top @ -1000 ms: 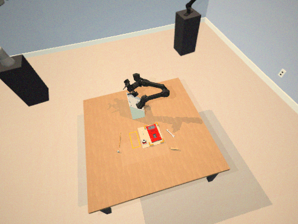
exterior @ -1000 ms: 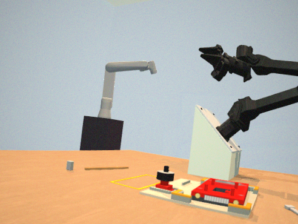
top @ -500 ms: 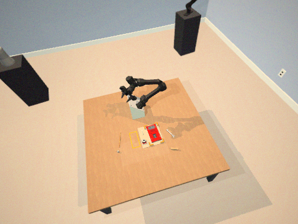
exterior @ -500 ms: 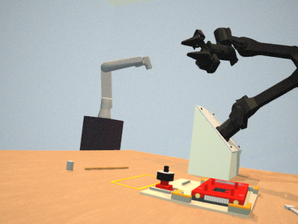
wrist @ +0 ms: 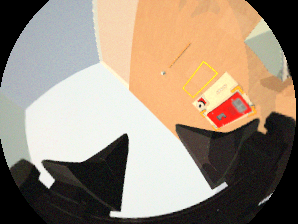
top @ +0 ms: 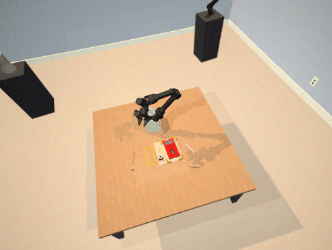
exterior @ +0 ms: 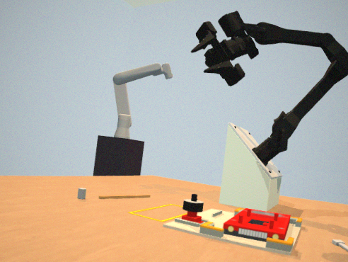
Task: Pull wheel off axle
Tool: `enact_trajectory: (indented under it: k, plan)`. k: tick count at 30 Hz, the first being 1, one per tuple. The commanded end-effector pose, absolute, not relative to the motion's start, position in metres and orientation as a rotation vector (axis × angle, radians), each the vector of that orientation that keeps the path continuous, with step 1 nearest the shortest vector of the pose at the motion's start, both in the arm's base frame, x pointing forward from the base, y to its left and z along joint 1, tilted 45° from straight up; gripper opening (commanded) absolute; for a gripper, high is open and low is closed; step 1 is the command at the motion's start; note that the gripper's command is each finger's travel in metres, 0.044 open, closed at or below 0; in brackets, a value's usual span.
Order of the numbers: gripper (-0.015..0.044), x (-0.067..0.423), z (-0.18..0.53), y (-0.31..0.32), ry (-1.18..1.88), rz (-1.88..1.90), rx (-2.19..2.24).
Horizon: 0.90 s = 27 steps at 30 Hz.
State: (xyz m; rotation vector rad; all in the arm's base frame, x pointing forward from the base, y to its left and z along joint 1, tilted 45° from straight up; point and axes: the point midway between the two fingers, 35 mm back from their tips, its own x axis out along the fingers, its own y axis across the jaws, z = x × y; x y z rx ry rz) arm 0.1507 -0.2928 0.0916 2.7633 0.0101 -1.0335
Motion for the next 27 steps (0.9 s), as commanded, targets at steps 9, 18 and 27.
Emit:
enact_trajectory:
  k: [9, 18, 27]
  plan:
    - [0.03, 0.234, 0.065, -0.25, 0.553, -1.03, 2.603]
    - [0.03, 0.286, 0.032, -0.208, 0.938, -0.957, 2.37]
    - [0.03, 0.336, -0.005, -0.145, 1.352, -0.847, 2.113]
